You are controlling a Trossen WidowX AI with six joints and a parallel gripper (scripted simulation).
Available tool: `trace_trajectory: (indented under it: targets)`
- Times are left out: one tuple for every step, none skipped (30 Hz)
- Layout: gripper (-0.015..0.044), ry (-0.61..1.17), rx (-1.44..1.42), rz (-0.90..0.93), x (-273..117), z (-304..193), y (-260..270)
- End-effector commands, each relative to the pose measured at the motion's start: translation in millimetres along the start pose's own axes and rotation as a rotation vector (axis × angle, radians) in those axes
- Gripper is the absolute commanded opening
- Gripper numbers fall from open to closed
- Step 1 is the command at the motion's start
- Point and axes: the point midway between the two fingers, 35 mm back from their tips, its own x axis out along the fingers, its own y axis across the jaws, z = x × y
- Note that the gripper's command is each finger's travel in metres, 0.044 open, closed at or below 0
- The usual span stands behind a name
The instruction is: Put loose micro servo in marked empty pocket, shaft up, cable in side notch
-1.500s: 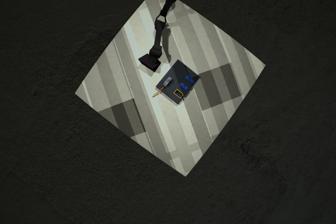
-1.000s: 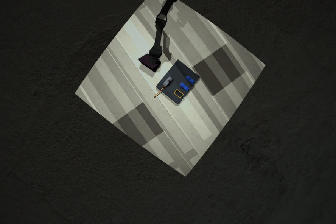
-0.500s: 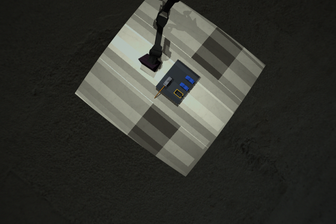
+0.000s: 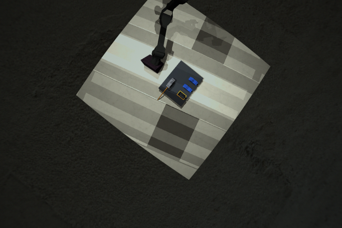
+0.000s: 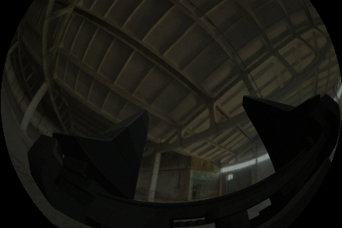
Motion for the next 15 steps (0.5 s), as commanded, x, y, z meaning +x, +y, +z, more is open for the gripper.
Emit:
trace_trajectory:
  targets:
    - [0.0440,0.015,-0.044,-0.145,5,1,-55]
    - [0.0440,0.017,-0.053,-0.178,5,1,-67]
    - [0.0440,0.021,-0.063,-0.210,5,2,-78]
    - [0.0440,0.026,-0.073,-0.242,5,2,-90]
    - [0.0440,0.031,-0.083,-0.275,5,2,-101]
    - [0.0440,0.037,-0.092,-0.307,4,2,-113]
    - [0.0440,0.042,-0.101,-0.340,3,2,-124]
    - [0.0440,0.049,-0.111,-0.372,2,2,-136]
    - [0.0440,0.053,-0.116,-0.406,0,2,-148]
    - [0.0440,0.063,-0.122,-0.435,-2,2,-158]
    - [0.0440,0.073,-0.127,-0.464,-5,2,-169]
    - [0.0440,0.080,-0.136,-0.495,-7,2,-179]
    - [0.0440,0.084,-0.147,-0.523,-10,3,-189]
    - [0.0440,0.091,-0.155,-0.554,-12,3,-199]
    - [0.0440,0.099,-0.163,-0.586,-16,3,-210]
